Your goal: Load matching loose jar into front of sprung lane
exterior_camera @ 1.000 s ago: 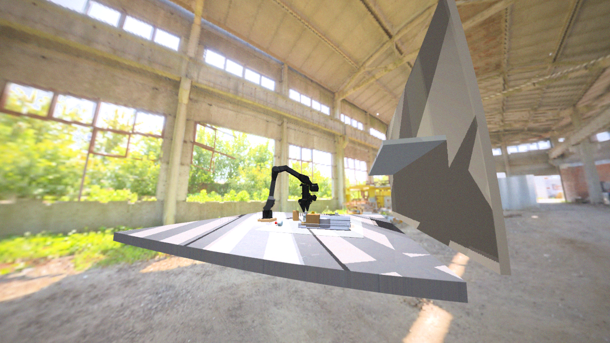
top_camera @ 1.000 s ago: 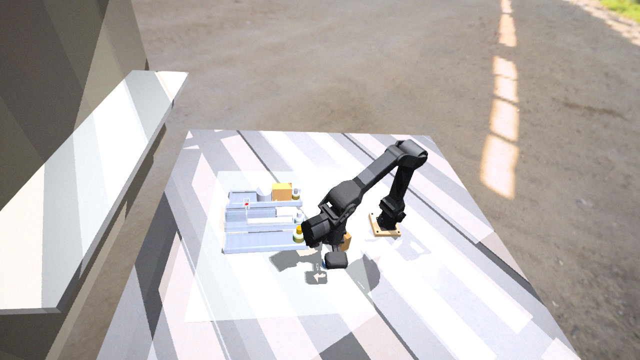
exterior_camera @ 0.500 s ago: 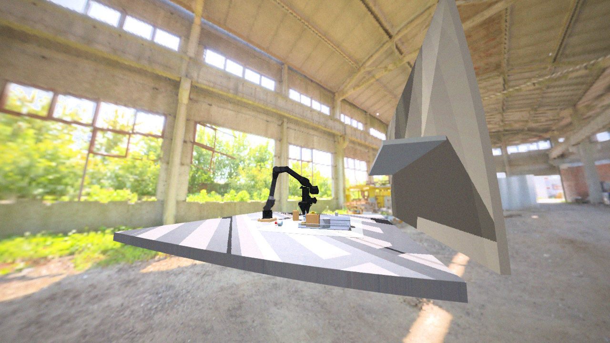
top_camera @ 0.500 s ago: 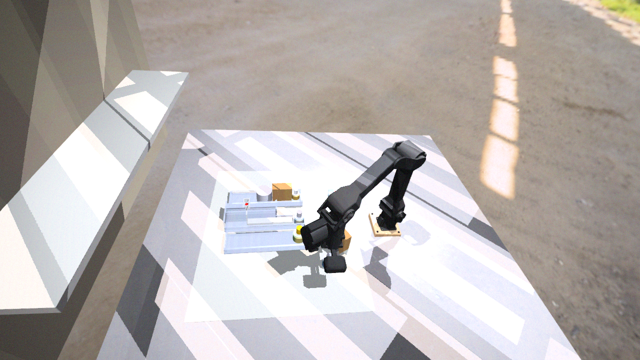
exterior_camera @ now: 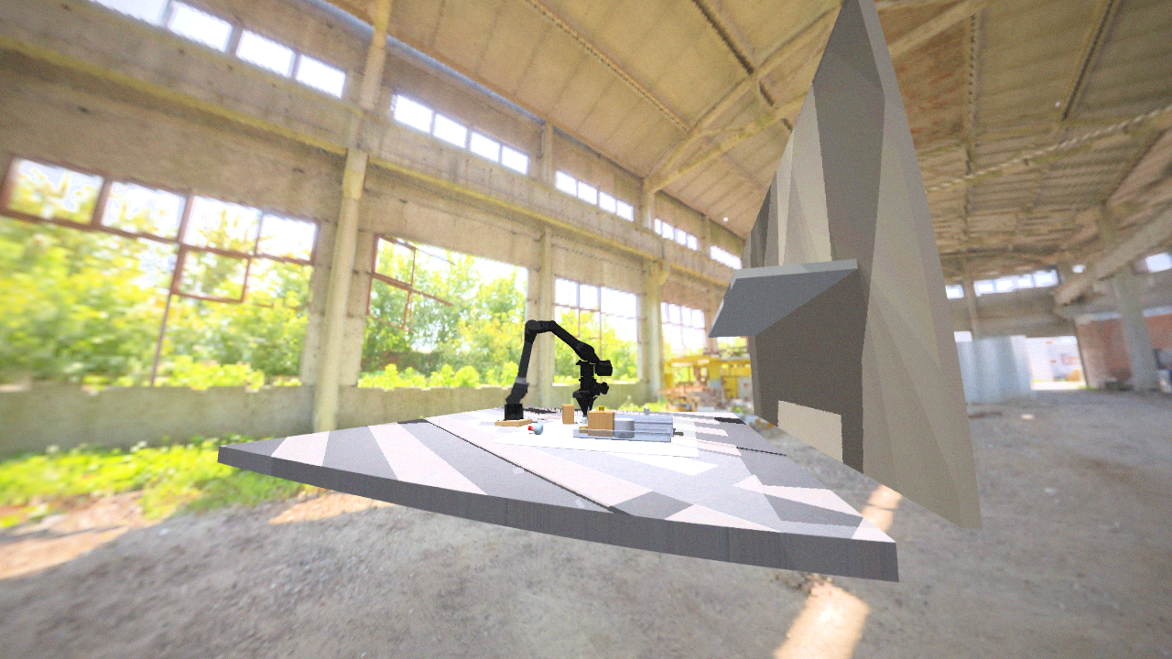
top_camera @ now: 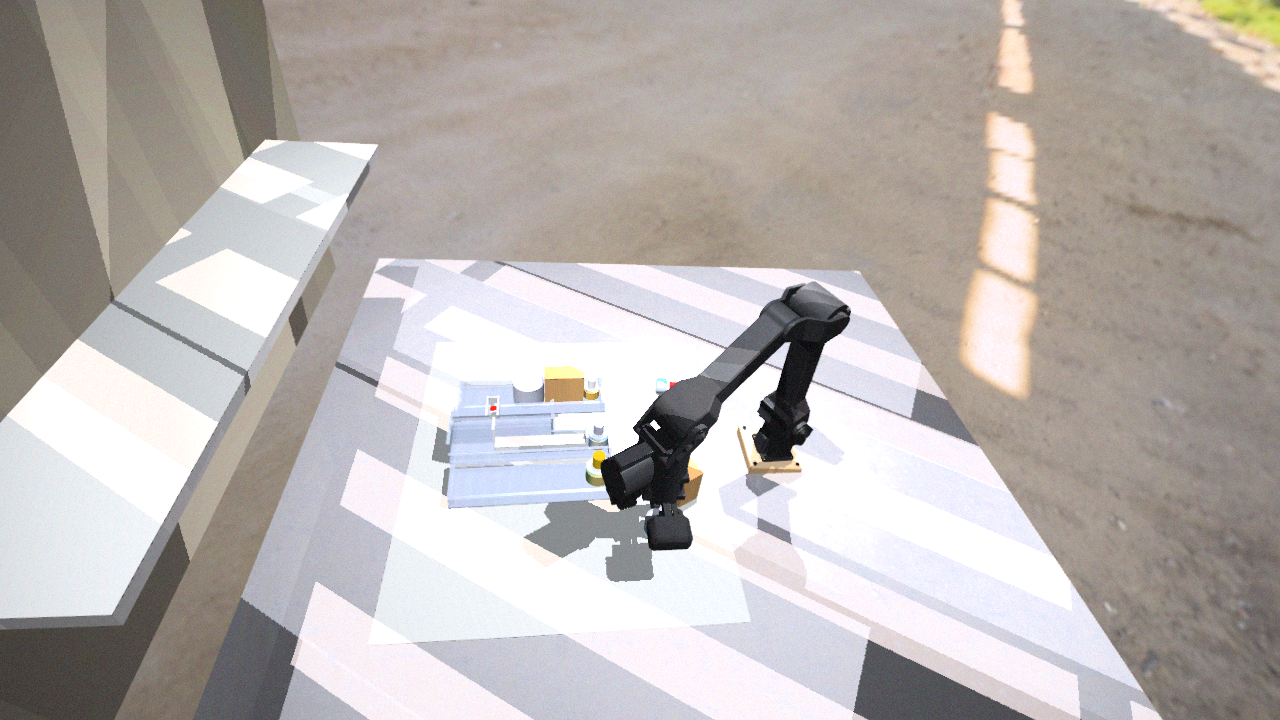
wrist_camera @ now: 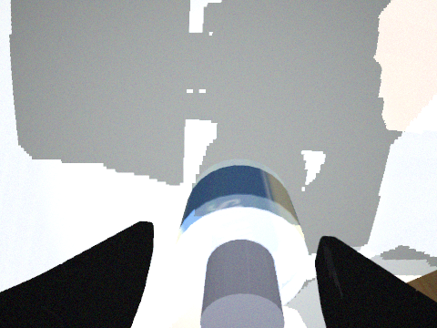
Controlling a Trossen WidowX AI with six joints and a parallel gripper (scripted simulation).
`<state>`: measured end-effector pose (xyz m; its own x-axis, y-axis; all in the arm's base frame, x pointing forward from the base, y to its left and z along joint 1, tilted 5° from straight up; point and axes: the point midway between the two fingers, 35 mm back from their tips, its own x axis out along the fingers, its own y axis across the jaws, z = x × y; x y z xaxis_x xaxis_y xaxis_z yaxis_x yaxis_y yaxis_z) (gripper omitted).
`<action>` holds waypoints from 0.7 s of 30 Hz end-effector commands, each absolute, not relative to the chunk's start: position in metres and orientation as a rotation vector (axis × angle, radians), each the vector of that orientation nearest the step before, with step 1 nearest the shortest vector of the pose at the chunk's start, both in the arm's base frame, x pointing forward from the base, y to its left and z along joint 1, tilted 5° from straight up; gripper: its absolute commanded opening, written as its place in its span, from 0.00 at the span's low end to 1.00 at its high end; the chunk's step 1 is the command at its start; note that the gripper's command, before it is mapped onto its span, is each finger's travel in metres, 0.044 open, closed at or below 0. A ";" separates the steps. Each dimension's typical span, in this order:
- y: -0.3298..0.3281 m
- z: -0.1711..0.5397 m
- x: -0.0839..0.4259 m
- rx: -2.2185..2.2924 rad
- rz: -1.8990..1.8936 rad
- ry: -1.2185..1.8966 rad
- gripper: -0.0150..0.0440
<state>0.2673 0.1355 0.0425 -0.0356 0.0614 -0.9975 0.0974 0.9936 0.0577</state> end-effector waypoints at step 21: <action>0.133 0.094 0.279 0.123 -0.036 1.608 0.25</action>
